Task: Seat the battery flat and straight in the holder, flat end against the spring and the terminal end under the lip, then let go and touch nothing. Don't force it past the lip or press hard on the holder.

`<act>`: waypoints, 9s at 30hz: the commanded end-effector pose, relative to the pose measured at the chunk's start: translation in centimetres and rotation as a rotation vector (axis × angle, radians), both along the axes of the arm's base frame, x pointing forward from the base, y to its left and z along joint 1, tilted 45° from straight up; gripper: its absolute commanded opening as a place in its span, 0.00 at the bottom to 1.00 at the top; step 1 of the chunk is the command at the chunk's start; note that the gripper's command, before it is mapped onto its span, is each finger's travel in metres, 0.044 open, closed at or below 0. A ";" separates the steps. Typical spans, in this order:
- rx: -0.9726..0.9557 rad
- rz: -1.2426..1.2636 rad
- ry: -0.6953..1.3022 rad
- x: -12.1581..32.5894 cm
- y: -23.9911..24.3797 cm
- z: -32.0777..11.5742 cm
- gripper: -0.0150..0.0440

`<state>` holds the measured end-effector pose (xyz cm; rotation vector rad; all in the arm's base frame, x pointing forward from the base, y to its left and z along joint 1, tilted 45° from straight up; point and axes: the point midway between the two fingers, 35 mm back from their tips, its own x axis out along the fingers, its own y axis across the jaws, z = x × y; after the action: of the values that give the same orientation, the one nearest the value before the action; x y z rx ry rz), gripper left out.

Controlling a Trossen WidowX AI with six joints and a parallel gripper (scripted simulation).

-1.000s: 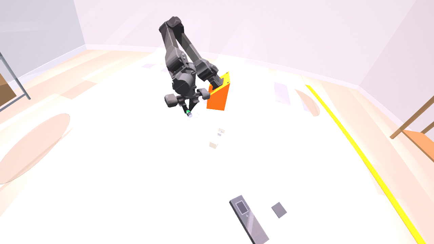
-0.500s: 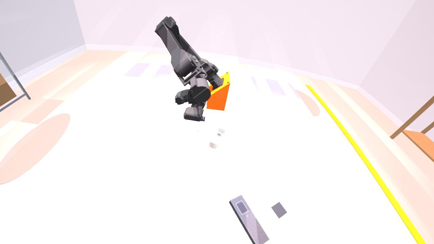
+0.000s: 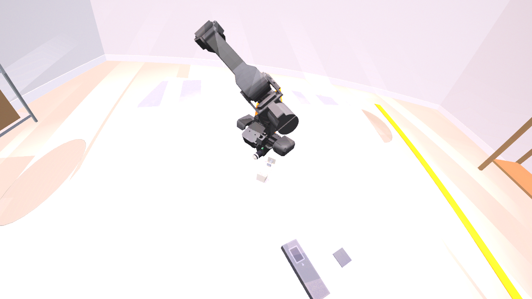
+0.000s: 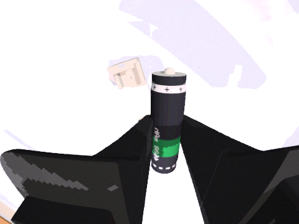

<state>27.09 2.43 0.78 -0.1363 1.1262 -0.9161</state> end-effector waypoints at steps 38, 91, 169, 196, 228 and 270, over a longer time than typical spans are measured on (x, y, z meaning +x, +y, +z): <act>-0.132 0.377 0.011 1.4 -0.8 -4.3 0.36; -0.222 0.545 -0.164 0.6 -1.9 -5.7 0.36; -0.078 0.394 0.015 0.2 -2.2 -7.5 0.36; 0.011 0.278 0.143 0.3 -2.8 -7.0 0.36; 0.164 0.180 0.284 0.6 -3.3 -6.7 0.36; 0.203 0.165 0.305 2.3 -3.5 -6.0 0.36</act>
<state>29.25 -1.07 -5.26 -0.2014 1.4546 -0.6438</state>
